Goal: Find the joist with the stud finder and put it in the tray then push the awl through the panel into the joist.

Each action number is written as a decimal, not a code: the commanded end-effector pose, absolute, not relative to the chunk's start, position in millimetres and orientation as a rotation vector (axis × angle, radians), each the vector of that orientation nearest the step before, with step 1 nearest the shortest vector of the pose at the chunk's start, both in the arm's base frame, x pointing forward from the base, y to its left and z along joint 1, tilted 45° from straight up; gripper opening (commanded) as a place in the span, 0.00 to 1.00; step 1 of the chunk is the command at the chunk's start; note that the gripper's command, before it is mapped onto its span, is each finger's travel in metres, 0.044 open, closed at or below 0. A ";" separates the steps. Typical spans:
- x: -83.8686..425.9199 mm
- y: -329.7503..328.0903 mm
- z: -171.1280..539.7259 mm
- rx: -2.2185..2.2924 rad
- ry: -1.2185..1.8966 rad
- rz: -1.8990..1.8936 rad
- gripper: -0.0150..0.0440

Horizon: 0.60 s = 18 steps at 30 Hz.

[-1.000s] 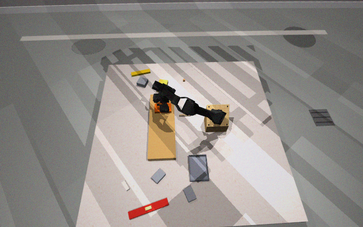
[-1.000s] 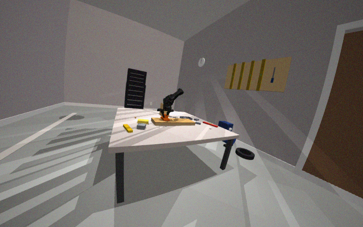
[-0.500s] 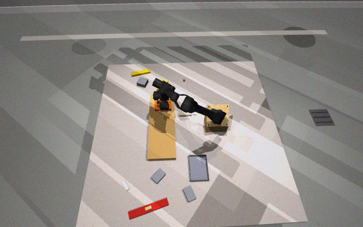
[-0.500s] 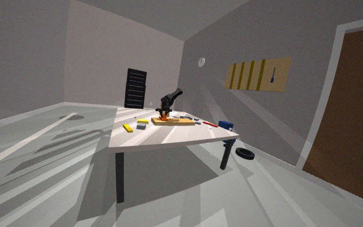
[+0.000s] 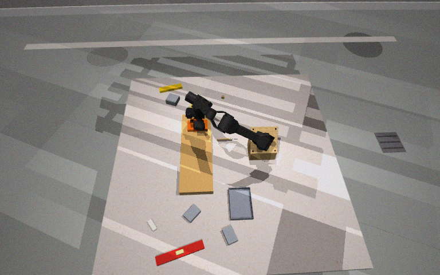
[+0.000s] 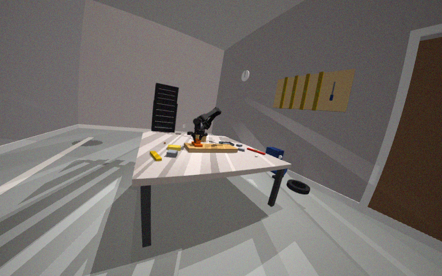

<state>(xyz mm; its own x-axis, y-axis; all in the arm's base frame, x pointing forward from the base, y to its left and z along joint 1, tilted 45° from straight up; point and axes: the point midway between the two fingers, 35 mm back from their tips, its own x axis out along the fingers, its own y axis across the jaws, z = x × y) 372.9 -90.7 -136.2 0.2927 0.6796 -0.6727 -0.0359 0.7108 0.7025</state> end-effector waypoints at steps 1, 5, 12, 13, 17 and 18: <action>371.6 -97.9 -143.1 0.643 1.194 0.517 0.25; 371.8 -101.9 -146.9 0.642 1.194 0.517 0.25; 372.1 -108.9 -153.5 0.642 1.194 0.517 0.25; 372.1 -109.9 -154.4 0.642 1.194 0.517 0.25; 372.3 -113.9 -158.2 0.641 1.194 0.517 0.25; 372.4 -114.9 -159.1 0.641 1.194 0.517 0.25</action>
